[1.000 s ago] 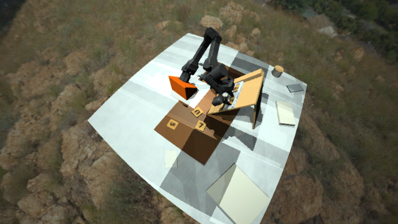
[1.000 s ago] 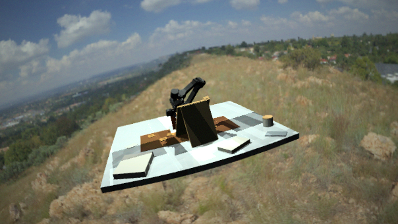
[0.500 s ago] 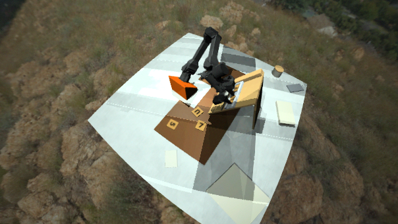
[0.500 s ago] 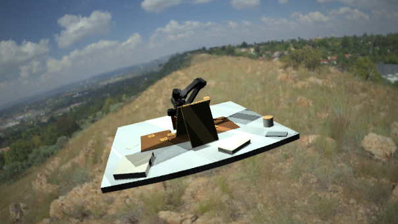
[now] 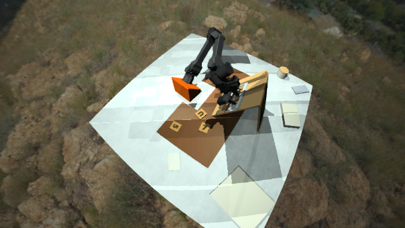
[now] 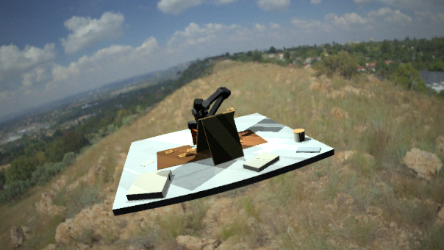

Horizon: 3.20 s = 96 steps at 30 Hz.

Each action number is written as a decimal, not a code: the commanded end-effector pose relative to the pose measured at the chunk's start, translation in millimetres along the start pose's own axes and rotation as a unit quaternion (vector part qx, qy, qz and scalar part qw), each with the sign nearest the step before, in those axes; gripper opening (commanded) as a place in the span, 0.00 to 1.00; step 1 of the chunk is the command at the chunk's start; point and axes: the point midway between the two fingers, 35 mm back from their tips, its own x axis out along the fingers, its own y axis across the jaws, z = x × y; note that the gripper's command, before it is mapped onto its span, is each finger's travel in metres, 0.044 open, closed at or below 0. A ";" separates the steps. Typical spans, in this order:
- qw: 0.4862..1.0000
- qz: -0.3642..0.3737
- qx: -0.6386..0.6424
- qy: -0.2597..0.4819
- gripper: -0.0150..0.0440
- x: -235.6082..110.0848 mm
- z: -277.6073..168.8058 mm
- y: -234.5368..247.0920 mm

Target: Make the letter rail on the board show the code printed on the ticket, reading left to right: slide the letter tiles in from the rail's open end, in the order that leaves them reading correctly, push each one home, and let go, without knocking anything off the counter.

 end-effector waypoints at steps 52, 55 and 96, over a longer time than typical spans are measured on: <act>1.000 0.000 0.003 0.002 0.65 -0.7 -0.6 23.6; 1.000 0.000 0.006 0.003 0.75 -5.6 -0.5 23.8; 1.000 -0.001 0.006 0.004 0.75 -34.6 -3.4 21.2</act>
